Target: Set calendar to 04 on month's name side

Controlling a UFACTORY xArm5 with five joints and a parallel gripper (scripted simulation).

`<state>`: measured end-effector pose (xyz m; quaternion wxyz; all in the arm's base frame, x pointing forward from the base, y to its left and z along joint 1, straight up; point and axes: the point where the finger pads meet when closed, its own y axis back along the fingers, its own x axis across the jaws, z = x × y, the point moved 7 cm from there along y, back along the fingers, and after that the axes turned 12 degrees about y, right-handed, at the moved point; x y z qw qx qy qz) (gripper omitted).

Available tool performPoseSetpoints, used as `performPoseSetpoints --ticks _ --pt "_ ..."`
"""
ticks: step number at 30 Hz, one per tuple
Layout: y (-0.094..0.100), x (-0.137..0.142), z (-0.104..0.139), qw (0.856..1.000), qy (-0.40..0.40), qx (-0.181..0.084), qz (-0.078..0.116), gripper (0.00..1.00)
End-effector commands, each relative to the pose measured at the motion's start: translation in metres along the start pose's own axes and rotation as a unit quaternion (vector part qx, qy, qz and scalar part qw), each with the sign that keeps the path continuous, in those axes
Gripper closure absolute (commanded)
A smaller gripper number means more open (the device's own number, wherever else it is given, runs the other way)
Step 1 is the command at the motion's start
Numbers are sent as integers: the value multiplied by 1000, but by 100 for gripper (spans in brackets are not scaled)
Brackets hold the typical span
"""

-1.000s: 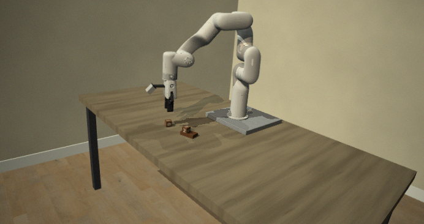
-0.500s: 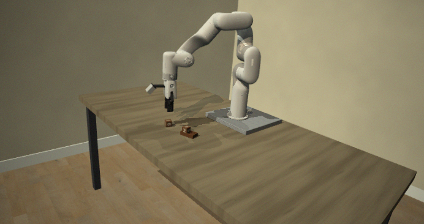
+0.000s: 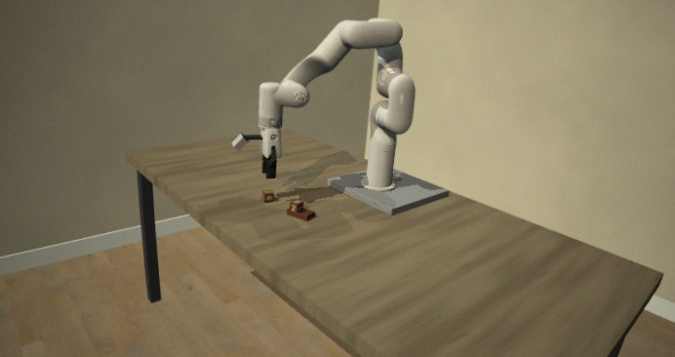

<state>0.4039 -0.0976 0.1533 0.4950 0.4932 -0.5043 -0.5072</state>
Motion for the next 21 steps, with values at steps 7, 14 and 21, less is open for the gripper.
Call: performPoseSetpoints --ticks 7,14,21 --pt "-4 0 -1 1000 0 2 0 51" --pt "-13 0 -1 1000 0 2 0 51" --pt "-23 0 -1 1000 0 2 0 51"
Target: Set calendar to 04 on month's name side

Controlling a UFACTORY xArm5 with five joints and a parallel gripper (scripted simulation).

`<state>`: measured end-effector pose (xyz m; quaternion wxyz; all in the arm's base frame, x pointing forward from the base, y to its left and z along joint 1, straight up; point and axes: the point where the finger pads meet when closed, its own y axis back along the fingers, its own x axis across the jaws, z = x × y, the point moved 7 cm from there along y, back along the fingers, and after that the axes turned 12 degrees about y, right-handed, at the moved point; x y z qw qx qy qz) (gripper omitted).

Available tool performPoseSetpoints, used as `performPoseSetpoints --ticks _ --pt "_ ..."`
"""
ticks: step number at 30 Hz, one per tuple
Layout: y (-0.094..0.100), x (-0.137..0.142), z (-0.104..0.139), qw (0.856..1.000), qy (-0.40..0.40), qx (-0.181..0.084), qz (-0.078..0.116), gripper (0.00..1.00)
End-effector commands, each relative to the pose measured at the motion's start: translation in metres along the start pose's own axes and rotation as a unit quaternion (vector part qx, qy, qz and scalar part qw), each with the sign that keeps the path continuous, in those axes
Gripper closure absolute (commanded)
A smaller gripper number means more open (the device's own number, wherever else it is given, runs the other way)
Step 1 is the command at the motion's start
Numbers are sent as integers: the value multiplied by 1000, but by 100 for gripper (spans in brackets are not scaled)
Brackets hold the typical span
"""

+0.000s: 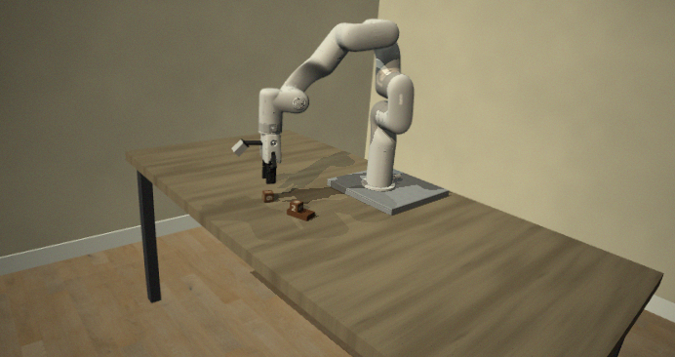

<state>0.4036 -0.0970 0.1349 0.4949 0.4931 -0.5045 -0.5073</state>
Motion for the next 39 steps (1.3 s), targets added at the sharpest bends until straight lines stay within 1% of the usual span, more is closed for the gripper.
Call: performPoseSetpoints --ticks 1,3,18,28,39 --pt "-7 0 -1 1000 0 2 0 51" --pt "-7 0 -1 1000 0 2 0 51" --pt "-27 0 -1 1000 0 2 0 51" --pt "-31 -1 -1 1000 0 2 0 51" --pt "-31 -1 -1 1000 0 2 0 51"
